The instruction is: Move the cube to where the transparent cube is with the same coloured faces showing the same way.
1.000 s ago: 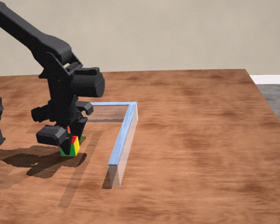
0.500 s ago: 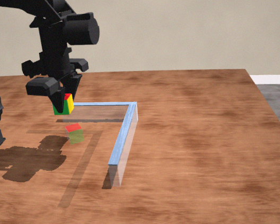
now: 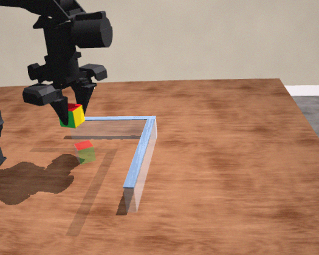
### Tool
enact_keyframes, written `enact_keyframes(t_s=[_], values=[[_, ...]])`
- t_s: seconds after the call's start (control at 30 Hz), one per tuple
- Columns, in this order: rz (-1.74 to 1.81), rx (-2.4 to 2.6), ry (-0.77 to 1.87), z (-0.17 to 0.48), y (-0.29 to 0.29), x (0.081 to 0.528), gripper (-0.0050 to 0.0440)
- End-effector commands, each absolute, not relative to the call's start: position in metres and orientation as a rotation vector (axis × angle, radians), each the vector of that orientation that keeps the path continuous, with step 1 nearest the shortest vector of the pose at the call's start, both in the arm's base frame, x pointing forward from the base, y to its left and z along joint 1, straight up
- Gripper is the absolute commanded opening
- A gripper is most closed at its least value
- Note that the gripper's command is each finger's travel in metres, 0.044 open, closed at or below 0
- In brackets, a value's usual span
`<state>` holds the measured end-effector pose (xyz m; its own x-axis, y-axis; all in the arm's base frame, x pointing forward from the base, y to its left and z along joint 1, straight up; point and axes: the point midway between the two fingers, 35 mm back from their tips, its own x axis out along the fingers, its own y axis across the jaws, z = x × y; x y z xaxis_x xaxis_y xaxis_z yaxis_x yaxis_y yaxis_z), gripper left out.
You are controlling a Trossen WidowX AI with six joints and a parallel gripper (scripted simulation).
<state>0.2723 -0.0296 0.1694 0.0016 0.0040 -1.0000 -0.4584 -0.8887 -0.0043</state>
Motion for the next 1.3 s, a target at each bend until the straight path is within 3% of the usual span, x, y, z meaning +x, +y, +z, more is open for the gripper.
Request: enact_keyframes(t_s=[0.0, 1.27], values=[[1.864, -1.900, 0.572, 0.172, -0.029, 0.273, 0.0000], [1.046, -1.067, 1.284, 0.163, -0.013, 0.271, 0.0000]])
